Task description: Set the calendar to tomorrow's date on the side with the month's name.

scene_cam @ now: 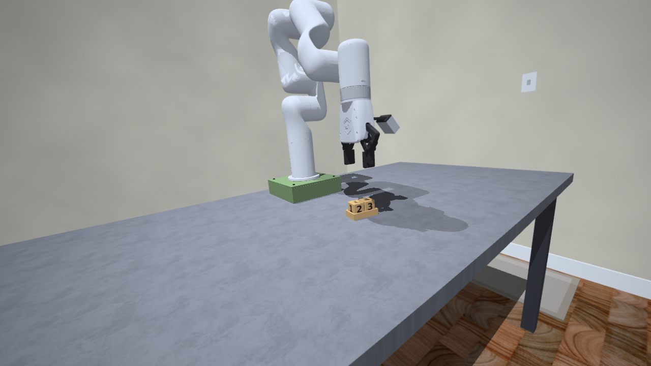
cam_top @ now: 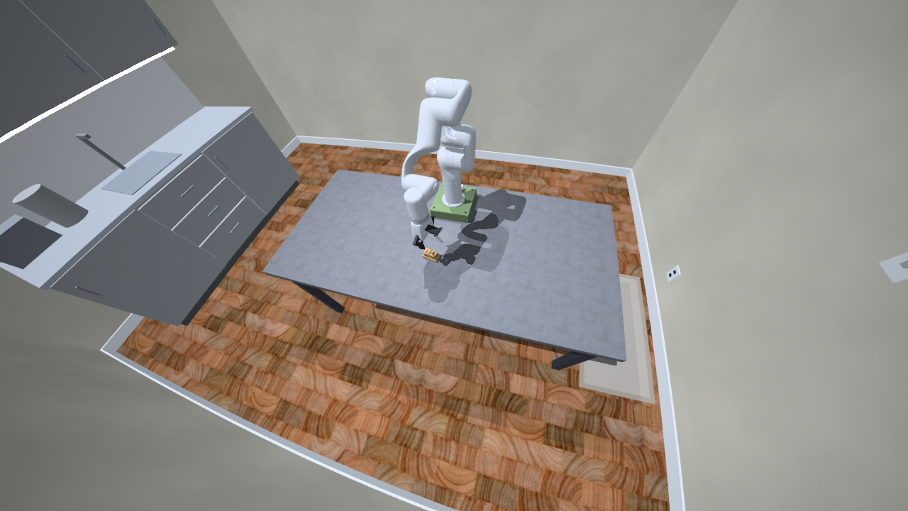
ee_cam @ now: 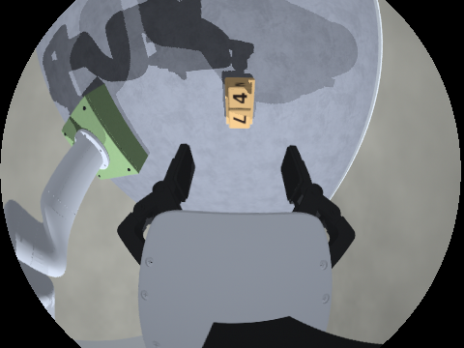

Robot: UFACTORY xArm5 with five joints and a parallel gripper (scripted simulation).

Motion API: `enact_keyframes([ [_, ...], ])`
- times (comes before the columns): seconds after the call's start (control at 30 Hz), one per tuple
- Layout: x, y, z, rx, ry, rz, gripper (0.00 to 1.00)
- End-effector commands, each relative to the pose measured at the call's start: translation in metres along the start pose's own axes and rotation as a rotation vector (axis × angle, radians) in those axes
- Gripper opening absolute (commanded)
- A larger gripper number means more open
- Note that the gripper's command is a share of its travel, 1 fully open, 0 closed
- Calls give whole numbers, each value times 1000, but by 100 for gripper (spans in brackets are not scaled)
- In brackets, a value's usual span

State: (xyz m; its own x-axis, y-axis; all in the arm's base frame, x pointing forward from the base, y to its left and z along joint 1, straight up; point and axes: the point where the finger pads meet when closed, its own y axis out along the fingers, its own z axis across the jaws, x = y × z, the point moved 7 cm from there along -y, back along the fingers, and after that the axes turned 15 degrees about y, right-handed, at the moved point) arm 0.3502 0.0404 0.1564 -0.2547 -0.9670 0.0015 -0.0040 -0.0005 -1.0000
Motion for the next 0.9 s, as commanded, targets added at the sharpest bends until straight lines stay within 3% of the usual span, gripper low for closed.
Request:
enact_keyframes([
  [0.0, 0, -1, 0, 3, -1, 1, 100],
  [0.17, 6, -1, -4, 3, 19, 1, 100],
  [0.27, 50, 4, -44, 2, 166, 1, 100],
  [0.37, 50, 4, -44, 2, 166, 1, 100],
  [0.47, 77, 14, -77, 2, 279, 2, 100],
  [0.6, 88, 20, -92, 2, 331, 2, 100],
  [0.87, 89, 30, -93, 2, 333, 2, 100],
])
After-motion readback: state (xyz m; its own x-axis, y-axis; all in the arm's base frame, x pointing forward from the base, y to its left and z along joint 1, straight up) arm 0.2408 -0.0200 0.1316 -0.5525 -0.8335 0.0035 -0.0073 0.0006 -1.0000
